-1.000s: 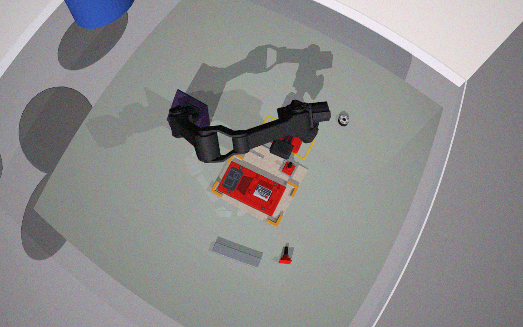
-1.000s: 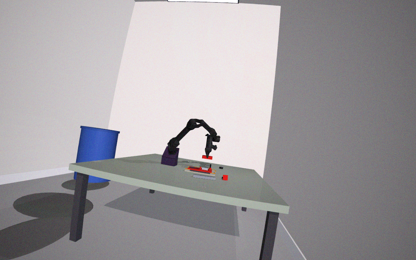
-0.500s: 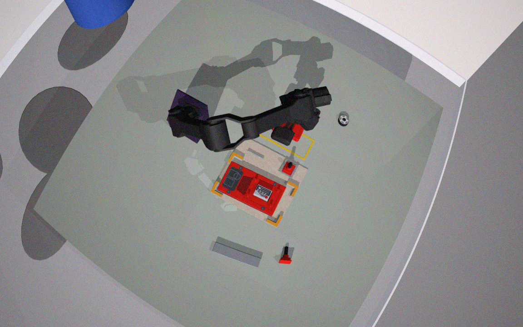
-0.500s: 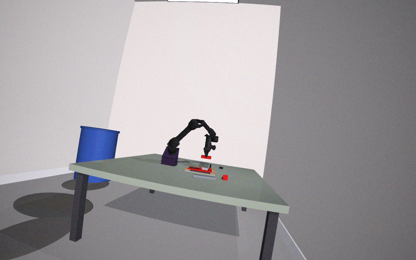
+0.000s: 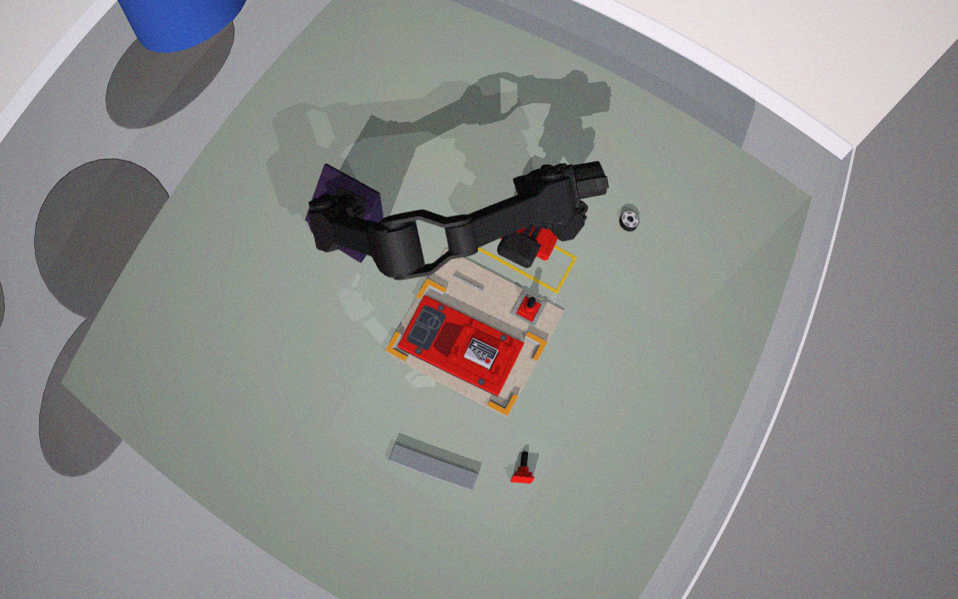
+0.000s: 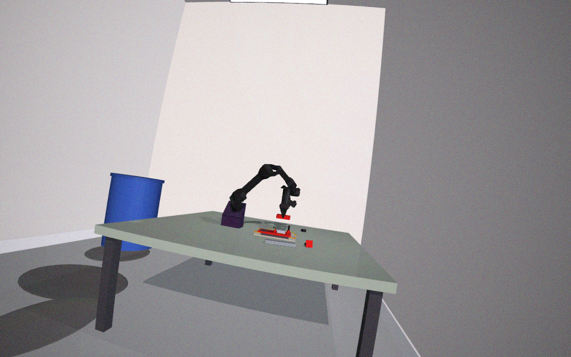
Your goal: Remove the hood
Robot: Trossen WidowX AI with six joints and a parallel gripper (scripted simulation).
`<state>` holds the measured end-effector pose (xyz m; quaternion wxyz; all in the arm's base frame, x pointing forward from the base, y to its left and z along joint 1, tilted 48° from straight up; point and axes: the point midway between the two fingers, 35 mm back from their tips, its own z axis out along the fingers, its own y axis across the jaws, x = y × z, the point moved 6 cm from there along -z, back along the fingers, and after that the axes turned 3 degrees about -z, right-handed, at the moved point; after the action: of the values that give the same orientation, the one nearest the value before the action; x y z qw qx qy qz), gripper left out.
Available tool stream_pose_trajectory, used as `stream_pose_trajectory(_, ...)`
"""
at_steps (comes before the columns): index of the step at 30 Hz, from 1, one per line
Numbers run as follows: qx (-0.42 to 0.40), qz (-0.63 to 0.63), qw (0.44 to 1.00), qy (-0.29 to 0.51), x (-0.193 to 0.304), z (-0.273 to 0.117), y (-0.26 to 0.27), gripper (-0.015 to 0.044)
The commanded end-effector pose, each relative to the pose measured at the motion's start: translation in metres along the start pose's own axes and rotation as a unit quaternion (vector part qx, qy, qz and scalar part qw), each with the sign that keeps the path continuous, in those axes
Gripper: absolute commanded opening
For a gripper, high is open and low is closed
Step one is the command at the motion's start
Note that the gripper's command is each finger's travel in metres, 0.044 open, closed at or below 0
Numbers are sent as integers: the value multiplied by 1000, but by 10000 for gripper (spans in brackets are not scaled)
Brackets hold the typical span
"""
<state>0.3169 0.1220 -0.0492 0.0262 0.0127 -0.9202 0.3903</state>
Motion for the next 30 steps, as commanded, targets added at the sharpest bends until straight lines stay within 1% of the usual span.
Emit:
stream_pose_trajectory(1, 3, -5, 1000, 3, 1, 6, 0, 0)
stream_pose_trajectory(30, 3, -5, 1000, 3, 1, 26, 0, 0)
